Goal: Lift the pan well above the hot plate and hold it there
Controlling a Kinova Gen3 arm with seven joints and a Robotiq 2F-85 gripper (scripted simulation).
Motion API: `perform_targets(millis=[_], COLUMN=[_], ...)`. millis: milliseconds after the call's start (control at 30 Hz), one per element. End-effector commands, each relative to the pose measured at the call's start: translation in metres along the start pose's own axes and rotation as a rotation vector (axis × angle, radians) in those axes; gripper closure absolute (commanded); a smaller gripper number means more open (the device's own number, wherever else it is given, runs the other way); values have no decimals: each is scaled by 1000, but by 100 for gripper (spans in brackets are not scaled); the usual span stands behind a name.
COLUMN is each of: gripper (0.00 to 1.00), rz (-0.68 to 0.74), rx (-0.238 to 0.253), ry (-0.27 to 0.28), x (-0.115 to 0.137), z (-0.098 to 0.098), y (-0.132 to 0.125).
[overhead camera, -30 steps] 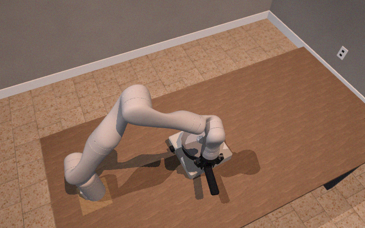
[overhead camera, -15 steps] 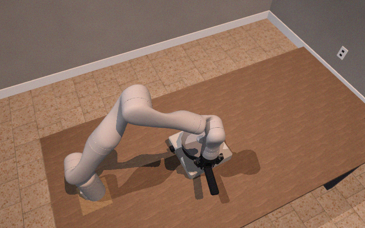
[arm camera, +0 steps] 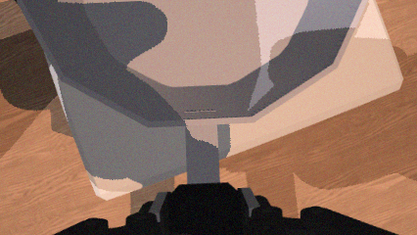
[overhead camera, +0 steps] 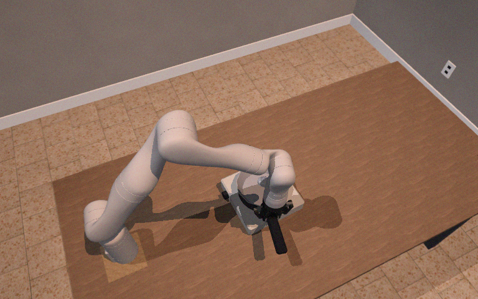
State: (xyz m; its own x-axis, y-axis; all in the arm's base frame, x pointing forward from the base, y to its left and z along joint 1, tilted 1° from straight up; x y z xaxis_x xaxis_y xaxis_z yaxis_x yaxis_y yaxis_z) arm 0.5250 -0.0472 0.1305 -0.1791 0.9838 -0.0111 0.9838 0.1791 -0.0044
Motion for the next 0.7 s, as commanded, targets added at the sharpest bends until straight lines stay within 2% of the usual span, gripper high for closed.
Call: perform_targets(millis=[0, 667], gripper=[100, 100], rz=[0, 0], rx=[-2, -3], ry=[-2, -2], x=[-1, -1], z=[-2, -19], y=[0, 0])
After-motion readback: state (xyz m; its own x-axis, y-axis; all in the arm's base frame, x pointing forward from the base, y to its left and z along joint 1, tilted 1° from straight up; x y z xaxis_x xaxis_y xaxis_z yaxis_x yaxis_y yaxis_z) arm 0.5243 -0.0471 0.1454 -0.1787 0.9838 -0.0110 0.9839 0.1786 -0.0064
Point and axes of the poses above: the point where the finger pads meet when closed, its own z axis out along the fingers, its own y axis across the jaws, x = y × z, the point moved 1 cm from there along -z, back along the fingers, and after that the axes turned 14 degrees about -z, right-handed, at the moved point
